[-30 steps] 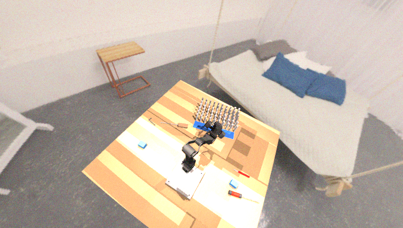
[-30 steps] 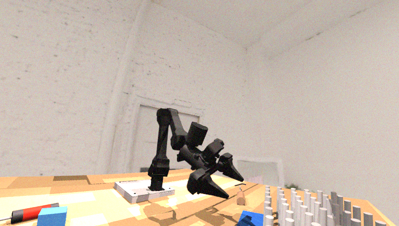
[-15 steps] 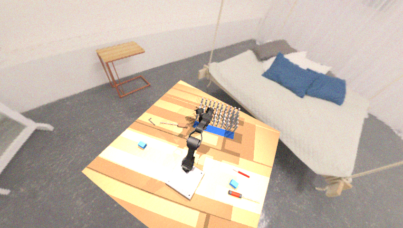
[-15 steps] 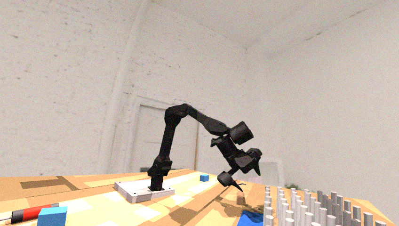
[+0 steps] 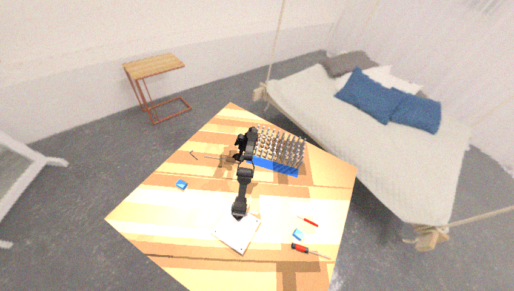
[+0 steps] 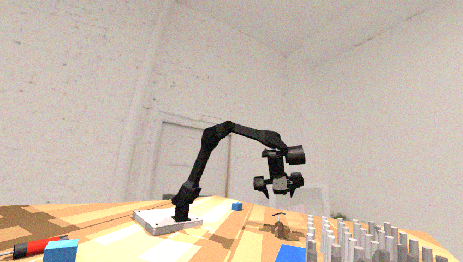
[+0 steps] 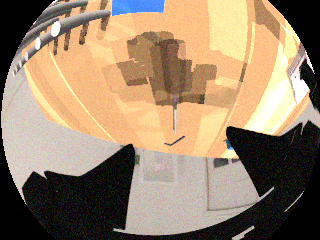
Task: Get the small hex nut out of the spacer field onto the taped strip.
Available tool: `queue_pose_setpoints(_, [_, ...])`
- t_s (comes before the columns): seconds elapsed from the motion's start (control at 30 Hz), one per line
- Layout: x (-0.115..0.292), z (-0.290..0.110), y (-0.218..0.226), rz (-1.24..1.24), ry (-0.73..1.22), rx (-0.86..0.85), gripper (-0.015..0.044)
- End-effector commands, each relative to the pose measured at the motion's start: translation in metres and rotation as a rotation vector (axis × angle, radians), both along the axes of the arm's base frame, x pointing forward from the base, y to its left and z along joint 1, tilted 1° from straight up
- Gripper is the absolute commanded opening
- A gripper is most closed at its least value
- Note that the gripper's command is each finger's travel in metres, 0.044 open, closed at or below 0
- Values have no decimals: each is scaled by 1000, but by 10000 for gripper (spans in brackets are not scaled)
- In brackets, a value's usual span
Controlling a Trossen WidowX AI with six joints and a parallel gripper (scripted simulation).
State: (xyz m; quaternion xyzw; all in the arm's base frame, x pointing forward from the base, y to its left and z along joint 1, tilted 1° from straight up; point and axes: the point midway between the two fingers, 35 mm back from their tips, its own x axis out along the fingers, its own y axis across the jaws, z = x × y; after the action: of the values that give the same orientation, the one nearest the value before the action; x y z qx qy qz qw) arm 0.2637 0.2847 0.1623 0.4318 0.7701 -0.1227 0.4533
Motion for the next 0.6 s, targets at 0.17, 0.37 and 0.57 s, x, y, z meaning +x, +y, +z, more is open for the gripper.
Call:
queue_pose_setpoints(0.17, [4, -56, 7, -13, 19, -2, 440])
queue_pose_setpoints(0.37, [4, -58, 8, -13, 19, -2, 440])
queue_pose_setpoints(0.57, [4, -58, 8, -13, 19, -2, 440])
